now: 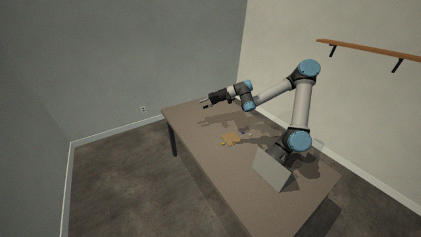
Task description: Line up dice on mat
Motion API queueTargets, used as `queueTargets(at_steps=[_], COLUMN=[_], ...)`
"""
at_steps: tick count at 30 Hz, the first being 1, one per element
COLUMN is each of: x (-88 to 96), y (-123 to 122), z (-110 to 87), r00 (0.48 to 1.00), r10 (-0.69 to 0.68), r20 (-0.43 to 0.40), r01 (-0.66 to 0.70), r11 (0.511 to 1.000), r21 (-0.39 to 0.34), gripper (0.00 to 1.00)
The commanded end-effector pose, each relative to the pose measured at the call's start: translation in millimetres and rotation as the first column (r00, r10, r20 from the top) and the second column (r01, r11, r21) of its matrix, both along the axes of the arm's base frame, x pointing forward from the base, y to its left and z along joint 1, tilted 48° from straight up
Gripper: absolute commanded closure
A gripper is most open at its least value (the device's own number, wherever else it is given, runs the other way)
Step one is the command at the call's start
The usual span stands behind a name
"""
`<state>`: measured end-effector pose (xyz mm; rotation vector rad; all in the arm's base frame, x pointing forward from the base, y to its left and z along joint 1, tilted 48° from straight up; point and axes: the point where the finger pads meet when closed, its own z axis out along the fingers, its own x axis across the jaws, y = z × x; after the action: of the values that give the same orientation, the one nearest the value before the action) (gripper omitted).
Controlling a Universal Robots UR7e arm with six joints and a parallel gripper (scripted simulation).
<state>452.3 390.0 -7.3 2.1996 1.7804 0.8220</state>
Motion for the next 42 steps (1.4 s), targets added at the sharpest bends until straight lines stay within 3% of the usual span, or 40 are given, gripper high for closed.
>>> queueTargets(at_steps=[1,19,24,28,32,34,38,39,42], x=[0.1,0.2,4.2,11.2,15.0,15.0,7.1,7.0,-8.1], y=[0.4,0.0,-16.0,-54.4,-117.1,-117.1,-195.7,-196.7,-255.4], z=[0.5,0.6,3.5,11.0,24.6,24.6,44.3,44.6,61.9], r00=[1.0,1.0,0.999,0.994,0.974,0.974,0.932,0.931,0.888], r10=[0.001,0.0,-0.032,-0.107,-0.224,-0.224,-0.361,-0.363,-0.458], r20=[0.001,0.001,-0.006,-0.019,-0.034,-0.034,-0.041,-0.041,-0.037], r01=[-0.001,0.0,0.032,0.105,0.214,0.214,0.331,0.333,0.404], r11=[1.0,1.0,0.999,0.991,0.959,0.959,0.891,0.889,0.817], r21=[0.001,0.0,-0.025,-0.085,-0.184,-0.184,-0.312,-0.313,-0.411], gripper=[0.0,0.0,0.0,0.0,0.0,0.0,0.0,0.0,0.0])
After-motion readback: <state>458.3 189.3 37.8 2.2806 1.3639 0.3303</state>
